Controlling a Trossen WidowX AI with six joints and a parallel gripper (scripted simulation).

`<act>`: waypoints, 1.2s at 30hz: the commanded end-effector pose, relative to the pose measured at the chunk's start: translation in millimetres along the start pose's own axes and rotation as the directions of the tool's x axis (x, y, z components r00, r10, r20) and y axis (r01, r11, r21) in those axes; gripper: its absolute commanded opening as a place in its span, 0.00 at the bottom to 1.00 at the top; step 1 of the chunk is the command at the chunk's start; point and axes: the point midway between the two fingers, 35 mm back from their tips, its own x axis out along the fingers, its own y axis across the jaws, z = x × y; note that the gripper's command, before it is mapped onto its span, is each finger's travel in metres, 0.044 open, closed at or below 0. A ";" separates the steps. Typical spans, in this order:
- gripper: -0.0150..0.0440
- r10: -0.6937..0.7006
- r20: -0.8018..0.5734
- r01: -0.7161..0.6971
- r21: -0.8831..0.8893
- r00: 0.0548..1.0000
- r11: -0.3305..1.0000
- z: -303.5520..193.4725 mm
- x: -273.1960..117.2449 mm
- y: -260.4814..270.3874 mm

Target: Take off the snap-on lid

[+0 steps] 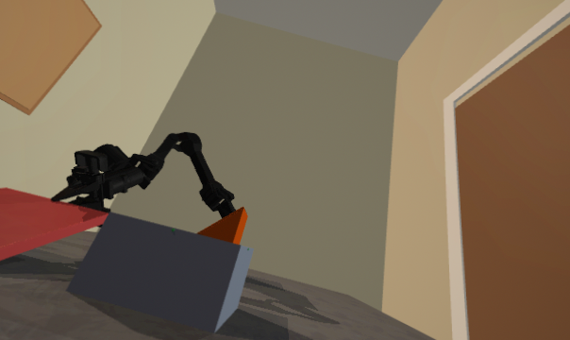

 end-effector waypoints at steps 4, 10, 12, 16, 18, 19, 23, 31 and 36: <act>0.25 -0.013 -0.006 0.013 -0.002 1.000 1.000 -2.6 4.8 -9.0; 0.25 -0.013 -0.006 0.013 -0.002 1.000 1.000 -2.6 7.8 -12.7; 0.25 -0.013 -0.006 0.013 -0.003 1.000 1.000 -2.6 8.8 -13.9; 0.25 -0.013 -0.006 0.013 -0.003 1.000 1.000 -2.7 10.9 -16.4; 0.25 -0.013 -0.006 0.013 -0.003 1.000 1.000 -2.7 11.9 -17.7; 0.25 -0.013 -0.006 0.013 -0.003 1.000 1.000 -2.7 12.4 -18.3; 0.25 -0.013 -0.006 0.013 -0.003 1.000 1.000 -2.7 14.4 -20.8; 0.57 -0.013 -0.006 0.013 -0.003 1.000 1.000 -0.9 12.2 -17.1; 0.72 -0.013 -0.006 0.013 -0.003 1.000 1.000 -0.9 12.2 -17.1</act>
